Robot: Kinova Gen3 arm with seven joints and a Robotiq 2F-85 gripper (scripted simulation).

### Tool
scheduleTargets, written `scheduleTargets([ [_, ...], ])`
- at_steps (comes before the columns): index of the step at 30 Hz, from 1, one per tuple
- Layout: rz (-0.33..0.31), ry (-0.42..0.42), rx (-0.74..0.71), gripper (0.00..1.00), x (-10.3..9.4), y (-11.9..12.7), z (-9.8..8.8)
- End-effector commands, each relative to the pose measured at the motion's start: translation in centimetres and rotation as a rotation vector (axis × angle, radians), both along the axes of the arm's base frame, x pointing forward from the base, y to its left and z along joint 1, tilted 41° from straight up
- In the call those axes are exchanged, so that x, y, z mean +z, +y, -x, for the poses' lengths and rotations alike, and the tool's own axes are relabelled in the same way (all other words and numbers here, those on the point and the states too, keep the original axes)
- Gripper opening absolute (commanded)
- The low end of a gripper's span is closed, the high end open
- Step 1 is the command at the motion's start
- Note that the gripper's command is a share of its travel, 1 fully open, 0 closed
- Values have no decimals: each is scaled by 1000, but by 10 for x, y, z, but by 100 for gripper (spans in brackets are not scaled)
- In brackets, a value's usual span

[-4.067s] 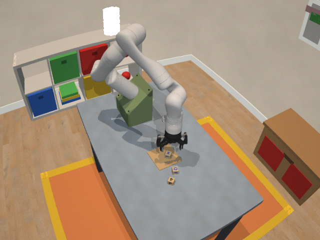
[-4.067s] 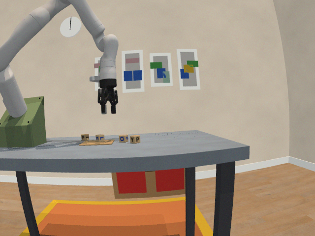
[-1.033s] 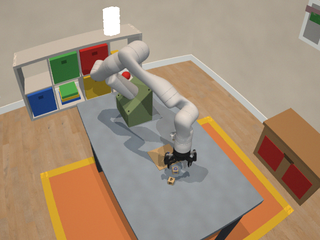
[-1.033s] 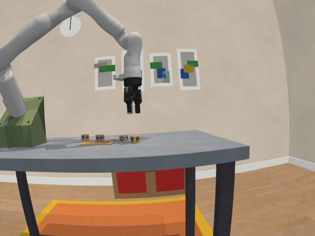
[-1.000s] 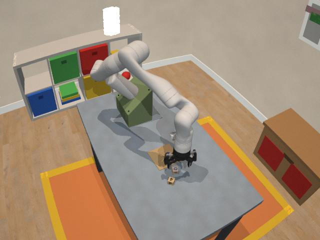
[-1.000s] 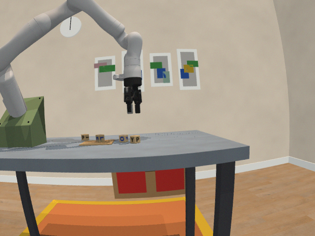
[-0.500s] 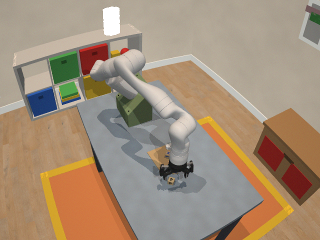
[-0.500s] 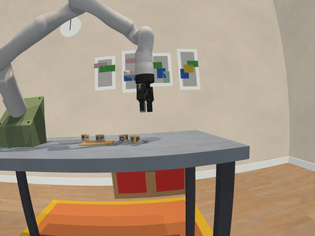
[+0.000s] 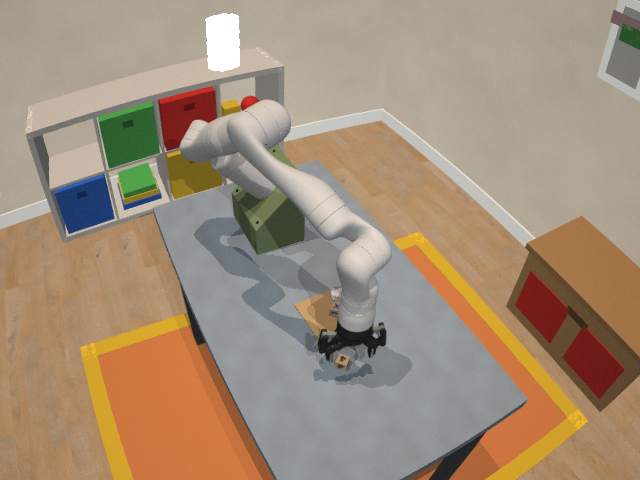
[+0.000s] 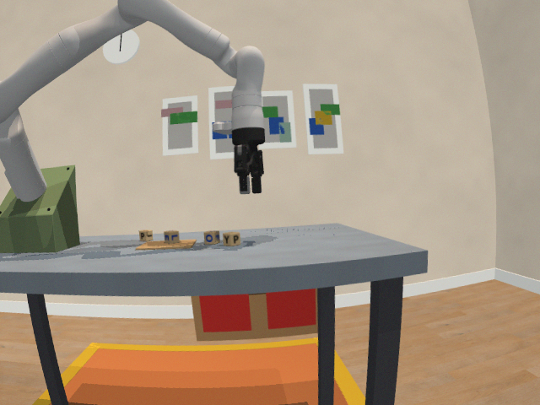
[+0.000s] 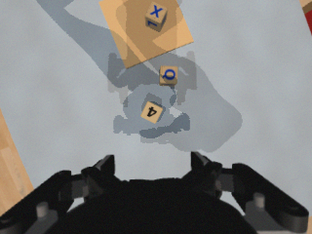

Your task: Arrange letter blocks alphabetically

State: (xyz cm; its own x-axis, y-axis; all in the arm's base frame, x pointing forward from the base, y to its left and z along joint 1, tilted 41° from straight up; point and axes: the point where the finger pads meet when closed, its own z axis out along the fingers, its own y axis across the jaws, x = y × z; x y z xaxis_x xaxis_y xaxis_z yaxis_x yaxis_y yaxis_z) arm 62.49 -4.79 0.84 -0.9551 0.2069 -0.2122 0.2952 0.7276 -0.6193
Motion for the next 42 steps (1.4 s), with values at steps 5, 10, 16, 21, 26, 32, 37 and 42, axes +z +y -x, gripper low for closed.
scheduleTargets([
  [5, -1, -2, 2, 100, 1, 1, -1],
  [10, -1, -2, 2, 100, 1, 1, -1],
  [16, -1, -2, 2, 100, 1, 1, -1],
  [21, -1, -2, 2, 100, 1, 1, -1],
  [26, -1, -2, 2, 100, 1, 1, -1],
  [32, -1, -2, 2, 100, 1, 1, -1],
  [37, -1, 2, 6, 100, 0, 2, 1],
  [42, -2, 28, 33, 100, -5, 10, 8],
])
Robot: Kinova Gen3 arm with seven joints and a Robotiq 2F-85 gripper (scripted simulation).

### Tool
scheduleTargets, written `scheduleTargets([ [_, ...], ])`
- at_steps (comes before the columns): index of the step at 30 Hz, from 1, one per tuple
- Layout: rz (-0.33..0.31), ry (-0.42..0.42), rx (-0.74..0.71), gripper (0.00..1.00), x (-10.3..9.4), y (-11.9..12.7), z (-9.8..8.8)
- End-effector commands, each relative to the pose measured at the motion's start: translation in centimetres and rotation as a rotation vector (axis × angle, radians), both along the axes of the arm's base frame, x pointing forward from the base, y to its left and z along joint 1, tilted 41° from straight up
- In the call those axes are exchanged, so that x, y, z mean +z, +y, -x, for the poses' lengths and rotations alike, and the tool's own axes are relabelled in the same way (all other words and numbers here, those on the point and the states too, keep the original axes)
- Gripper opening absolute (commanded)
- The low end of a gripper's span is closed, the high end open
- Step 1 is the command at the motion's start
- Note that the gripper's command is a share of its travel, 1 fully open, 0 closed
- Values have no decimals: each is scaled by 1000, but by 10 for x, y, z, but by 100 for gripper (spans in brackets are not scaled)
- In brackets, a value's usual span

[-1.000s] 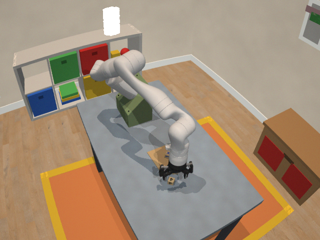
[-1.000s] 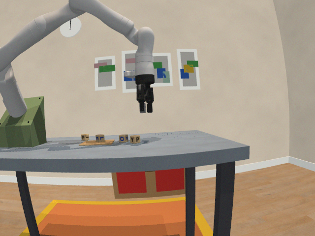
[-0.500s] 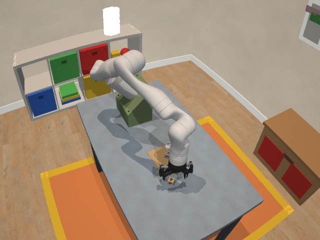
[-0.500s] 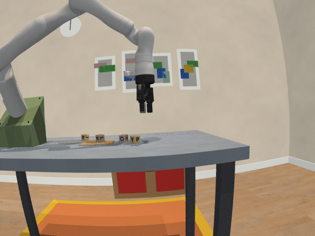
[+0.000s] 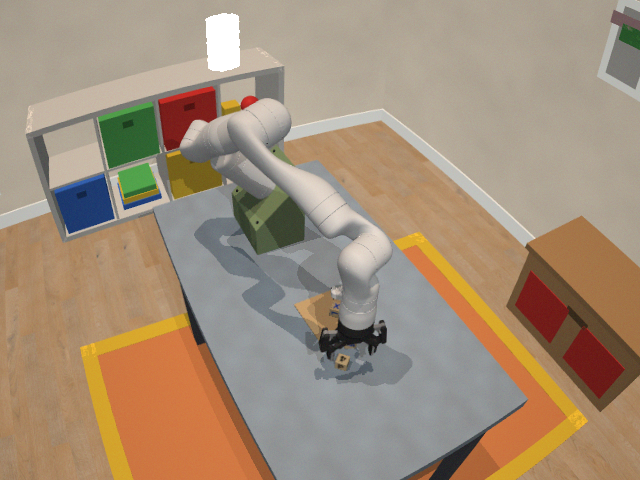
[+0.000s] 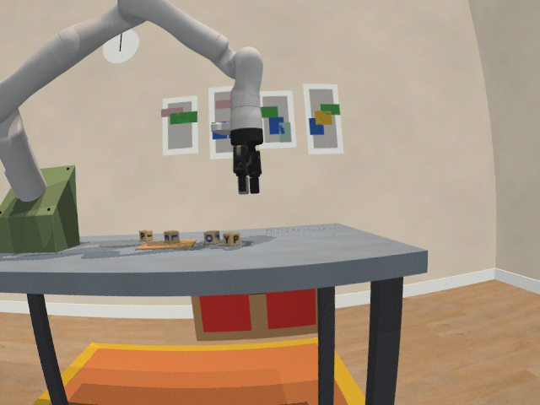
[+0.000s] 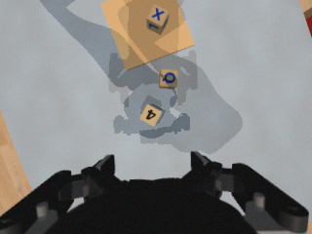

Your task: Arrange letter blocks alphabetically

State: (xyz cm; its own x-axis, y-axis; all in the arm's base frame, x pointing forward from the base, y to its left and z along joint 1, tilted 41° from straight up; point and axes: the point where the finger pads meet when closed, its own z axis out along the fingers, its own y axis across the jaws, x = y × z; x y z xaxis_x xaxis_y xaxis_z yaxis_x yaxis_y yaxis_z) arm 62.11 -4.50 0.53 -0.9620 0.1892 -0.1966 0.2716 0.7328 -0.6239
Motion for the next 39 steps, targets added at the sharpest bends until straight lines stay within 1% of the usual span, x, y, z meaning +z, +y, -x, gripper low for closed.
scheduleTargets([
  [1, -2, 27, 32, 100, -5, 11, 8],
  [3, -3, 69, 77, 100, -14, 23, 21],
  [5, -3, 126, 140, 100, -24, 38, 38],
  [8, -3, 234, 261, 100, -42, 65, 73],
  [13, 1, 402, 456, 100, -66, 100, 133],
  [15, 1, 402, 456, 100, -66, 100, 133],
  [17, 5, 494, 564, 100, -76, 115, 166],
  [24, 21, 728, 840, 100, -92, 141, 254],
  [28, 31, 831, 962, 100, -95, 146, 292],
  [30, 34, 863, 998, 100, -95, 147, 304],
  [32, 34, 863, 998, 100, -95, 147, 304],
  [35, 36, 882, 1021, 100, -95, 148, 311],
  [39, 36, 884, 1023, 100, -95, 148, 311],
])
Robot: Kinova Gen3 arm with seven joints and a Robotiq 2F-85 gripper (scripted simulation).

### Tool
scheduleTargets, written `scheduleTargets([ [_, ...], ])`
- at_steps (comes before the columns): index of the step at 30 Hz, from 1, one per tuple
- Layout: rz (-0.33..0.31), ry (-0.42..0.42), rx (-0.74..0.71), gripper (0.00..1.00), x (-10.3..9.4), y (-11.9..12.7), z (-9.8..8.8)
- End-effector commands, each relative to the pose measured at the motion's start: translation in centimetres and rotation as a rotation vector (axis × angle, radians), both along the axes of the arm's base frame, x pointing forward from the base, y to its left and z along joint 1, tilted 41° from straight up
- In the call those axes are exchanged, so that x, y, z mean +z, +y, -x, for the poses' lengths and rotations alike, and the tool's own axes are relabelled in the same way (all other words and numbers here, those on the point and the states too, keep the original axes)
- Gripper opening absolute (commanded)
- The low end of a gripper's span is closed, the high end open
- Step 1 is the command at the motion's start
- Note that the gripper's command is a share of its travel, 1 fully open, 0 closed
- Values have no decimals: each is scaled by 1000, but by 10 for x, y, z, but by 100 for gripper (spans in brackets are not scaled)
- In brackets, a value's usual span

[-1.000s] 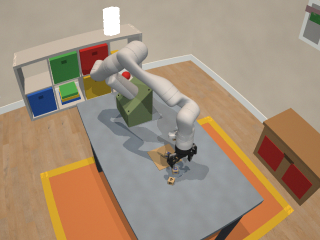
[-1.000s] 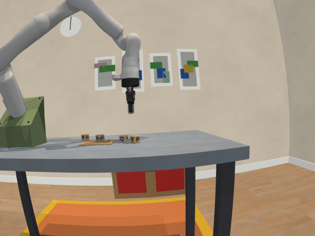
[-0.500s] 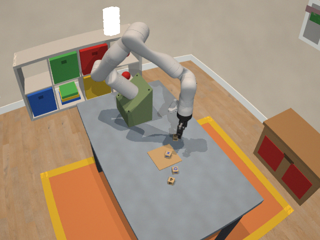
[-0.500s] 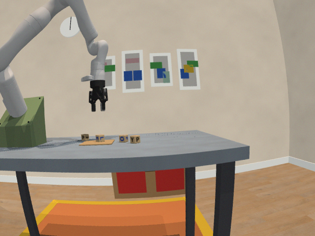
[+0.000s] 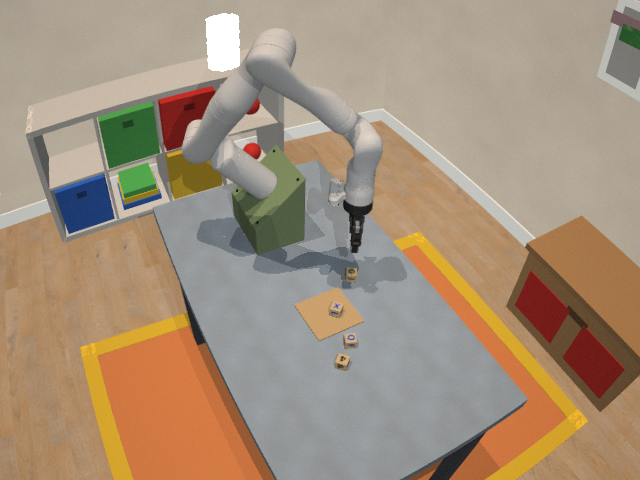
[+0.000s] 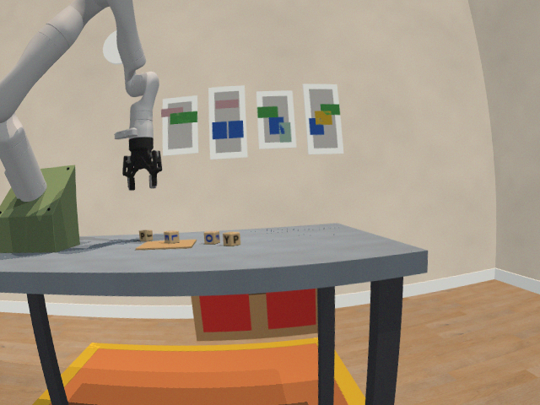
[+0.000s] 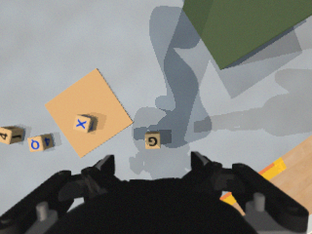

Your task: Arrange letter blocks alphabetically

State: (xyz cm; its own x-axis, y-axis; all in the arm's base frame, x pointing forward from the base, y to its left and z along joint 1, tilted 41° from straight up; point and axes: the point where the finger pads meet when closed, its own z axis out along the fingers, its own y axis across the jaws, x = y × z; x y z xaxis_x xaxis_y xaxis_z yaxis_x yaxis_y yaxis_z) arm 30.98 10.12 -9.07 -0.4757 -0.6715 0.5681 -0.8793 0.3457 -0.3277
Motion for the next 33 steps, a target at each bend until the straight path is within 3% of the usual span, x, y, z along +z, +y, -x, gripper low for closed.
scheduleTargets([
  [1, -1, -1, 3, 100, 1, 1, 0],
  [13, -2, -3, 1, 100, 1, 1, -1],
  [15, -7, -33, -34, 100, 5, -12, -19],
  [17, -13, -99, -111, 100, 16, -43, -55],
  [19, -13, -144, -163, 100, 24, -67, -78],
  [21, -12, -186, -210, 100, 33, -92, -98],
  [23, -11, -197, -223, 100, 36, -99, -103],
  [24, -11, -197, -223, 67, 36, -99, -103],
  [33, -11, -197, -223, 67, 36, -99, -103],
])
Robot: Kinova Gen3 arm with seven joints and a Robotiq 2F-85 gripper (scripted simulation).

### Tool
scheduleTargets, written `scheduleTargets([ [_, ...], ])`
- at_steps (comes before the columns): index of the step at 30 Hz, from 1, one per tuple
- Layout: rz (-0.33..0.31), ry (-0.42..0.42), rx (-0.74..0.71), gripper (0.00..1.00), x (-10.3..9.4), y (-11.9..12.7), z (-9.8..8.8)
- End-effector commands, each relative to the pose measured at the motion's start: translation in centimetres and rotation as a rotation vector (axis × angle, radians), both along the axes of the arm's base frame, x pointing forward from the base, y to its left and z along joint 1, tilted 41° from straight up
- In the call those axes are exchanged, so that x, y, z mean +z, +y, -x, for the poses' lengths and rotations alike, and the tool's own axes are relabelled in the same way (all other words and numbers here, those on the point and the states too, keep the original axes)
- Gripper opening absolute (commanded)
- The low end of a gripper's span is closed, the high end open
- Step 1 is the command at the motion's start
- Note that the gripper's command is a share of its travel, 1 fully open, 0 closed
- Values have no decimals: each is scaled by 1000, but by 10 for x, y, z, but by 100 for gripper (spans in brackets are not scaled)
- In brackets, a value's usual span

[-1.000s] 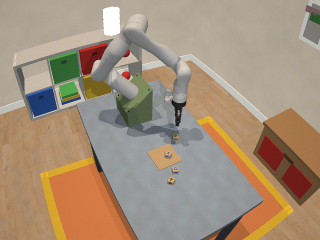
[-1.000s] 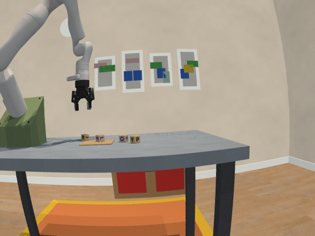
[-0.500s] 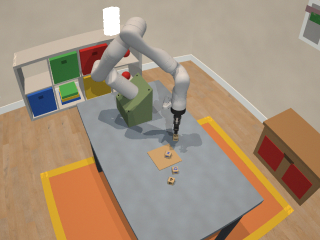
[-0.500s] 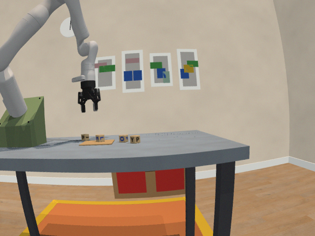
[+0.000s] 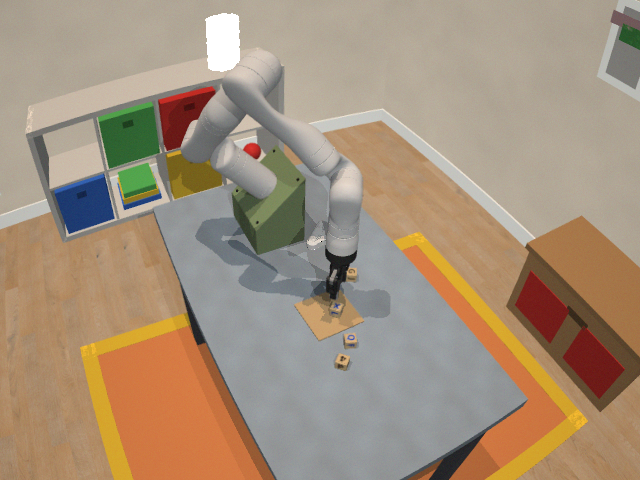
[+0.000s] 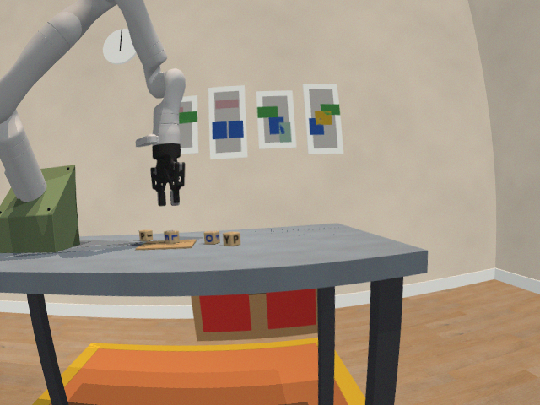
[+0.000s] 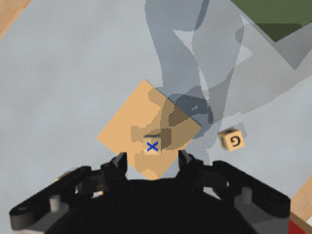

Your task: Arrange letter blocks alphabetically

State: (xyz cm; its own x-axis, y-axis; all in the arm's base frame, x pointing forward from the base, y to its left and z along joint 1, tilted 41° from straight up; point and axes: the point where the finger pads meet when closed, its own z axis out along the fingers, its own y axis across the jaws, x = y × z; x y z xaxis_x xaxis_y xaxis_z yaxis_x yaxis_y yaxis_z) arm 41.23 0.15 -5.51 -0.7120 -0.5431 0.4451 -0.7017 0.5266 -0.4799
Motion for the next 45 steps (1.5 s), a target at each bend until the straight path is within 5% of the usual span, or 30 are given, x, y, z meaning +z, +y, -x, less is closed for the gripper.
scheduleTargets([
  [1, -1, -1, 0, 67, 0, 0, -1],
  [45, 0, -1, 0, 67, -5, -4, -1],
])
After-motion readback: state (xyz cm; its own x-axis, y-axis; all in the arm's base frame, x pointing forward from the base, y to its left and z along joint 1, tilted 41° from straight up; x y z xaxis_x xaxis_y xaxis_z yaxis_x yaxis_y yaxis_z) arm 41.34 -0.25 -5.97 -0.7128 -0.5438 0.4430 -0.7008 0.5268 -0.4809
